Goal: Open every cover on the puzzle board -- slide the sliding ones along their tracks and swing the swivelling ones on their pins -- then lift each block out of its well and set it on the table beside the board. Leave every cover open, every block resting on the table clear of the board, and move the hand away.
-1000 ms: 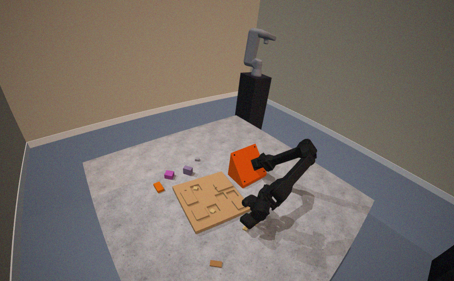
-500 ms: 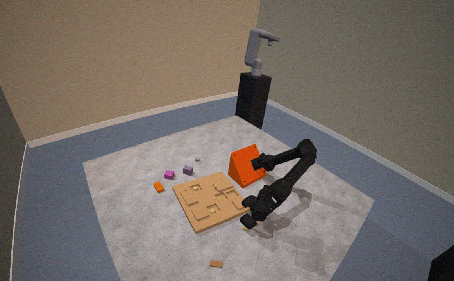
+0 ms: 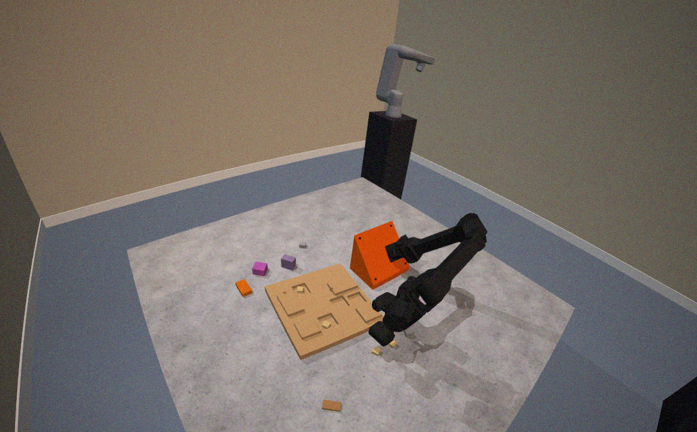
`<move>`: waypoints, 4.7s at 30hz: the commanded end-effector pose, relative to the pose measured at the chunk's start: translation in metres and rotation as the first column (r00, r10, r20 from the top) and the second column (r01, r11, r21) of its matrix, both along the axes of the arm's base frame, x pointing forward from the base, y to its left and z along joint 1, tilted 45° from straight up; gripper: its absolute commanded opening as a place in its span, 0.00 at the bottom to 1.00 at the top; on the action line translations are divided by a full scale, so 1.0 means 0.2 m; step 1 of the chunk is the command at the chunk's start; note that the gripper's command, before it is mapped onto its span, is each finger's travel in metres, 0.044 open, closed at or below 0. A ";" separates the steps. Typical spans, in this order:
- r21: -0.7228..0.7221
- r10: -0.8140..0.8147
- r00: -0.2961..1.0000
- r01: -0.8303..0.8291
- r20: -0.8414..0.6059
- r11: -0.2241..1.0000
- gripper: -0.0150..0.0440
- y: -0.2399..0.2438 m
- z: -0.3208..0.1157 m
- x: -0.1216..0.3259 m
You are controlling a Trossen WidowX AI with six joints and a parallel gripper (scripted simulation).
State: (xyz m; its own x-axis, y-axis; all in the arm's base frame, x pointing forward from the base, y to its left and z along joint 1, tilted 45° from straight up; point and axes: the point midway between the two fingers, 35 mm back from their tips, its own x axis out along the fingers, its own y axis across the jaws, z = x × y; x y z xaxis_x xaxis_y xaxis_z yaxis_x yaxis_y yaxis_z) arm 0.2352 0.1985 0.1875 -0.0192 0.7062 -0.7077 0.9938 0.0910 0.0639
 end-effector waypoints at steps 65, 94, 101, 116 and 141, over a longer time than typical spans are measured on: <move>-0.064 -0.016 1.000 0.017 0.020 0.998 0.25 -0.94 -0.59 0.69; -0.130 -0.453 0.782 0.443 -0.428 0.887 0.25 -1.28 -1.02 0.67; -0.128 -0.452 0.782 0.443 -0.428 0.887 0.25 -1.17 -1.13 0.67; -0.127 -0.451 0.782 0.443 -0.429 0.888 0.25 -1.10 -1.20 0.67; -0.126 -0.451 0.782 0.443 -0.430 0.888 0.25 -1.05 -1.20 0.67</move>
